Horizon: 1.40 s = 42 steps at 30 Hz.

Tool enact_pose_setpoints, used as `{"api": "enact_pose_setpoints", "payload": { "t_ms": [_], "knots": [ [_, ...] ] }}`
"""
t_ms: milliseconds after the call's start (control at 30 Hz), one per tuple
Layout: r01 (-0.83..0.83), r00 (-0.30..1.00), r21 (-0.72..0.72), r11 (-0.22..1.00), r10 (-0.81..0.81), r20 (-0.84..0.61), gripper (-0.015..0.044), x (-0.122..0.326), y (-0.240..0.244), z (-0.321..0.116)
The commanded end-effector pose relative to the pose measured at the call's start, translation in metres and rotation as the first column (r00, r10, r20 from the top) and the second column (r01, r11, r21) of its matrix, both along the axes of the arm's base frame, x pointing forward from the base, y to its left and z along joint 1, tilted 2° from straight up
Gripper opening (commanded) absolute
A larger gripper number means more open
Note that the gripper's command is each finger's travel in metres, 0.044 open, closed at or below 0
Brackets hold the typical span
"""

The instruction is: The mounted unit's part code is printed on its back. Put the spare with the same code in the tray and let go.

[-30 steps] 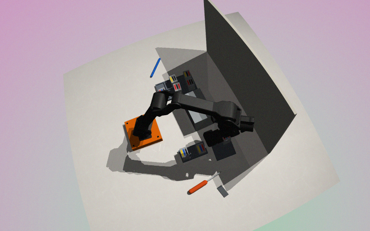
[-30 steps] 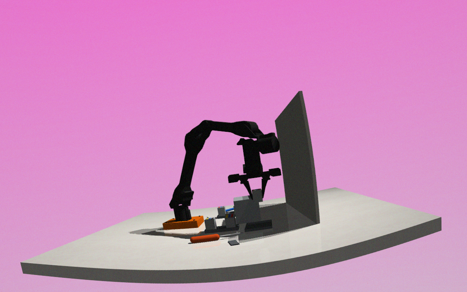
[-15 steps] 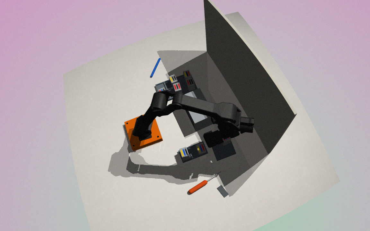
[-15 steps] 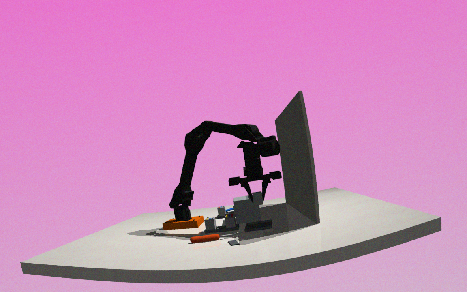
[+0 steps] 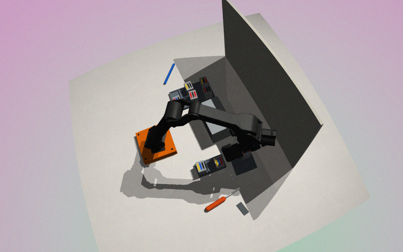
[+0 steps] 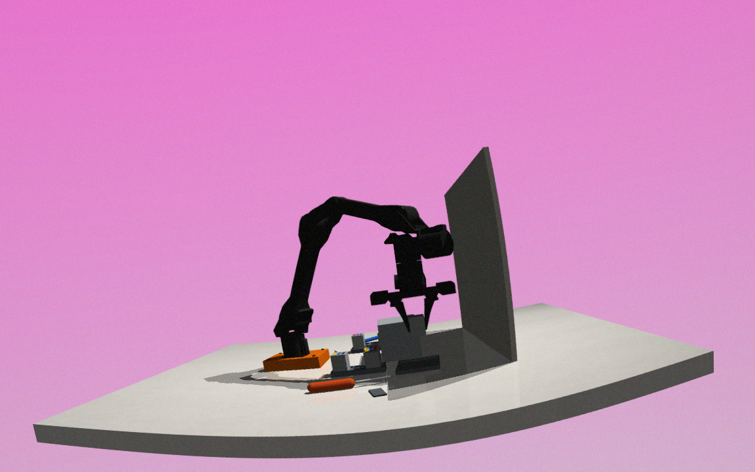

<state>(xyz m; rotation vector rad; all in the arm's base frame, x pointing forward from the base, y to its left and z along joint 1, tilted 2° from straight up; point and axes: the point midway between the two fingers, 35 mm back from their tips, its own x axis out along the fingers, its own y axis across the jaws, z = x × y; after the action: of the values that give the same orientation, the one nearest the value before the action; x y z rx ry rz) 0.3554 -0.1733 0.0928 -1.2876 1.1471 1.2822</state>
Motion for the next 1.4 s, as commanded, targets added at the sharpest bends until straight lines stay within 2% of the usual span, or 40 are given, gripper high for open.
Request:
{"api": "enact_pose_setpoints", "payload": {
  "t_ms": [0,1367],
  "knots": [
    [-0.003,1.0,0.003,1.0,0.003,0.003,0.0,0.0,0.001,-0.003],
    [-0.003,1.0,0.003,1.0,0.003,0.003,0.0,-0.002,0.002,-0.032]
  ]
}}
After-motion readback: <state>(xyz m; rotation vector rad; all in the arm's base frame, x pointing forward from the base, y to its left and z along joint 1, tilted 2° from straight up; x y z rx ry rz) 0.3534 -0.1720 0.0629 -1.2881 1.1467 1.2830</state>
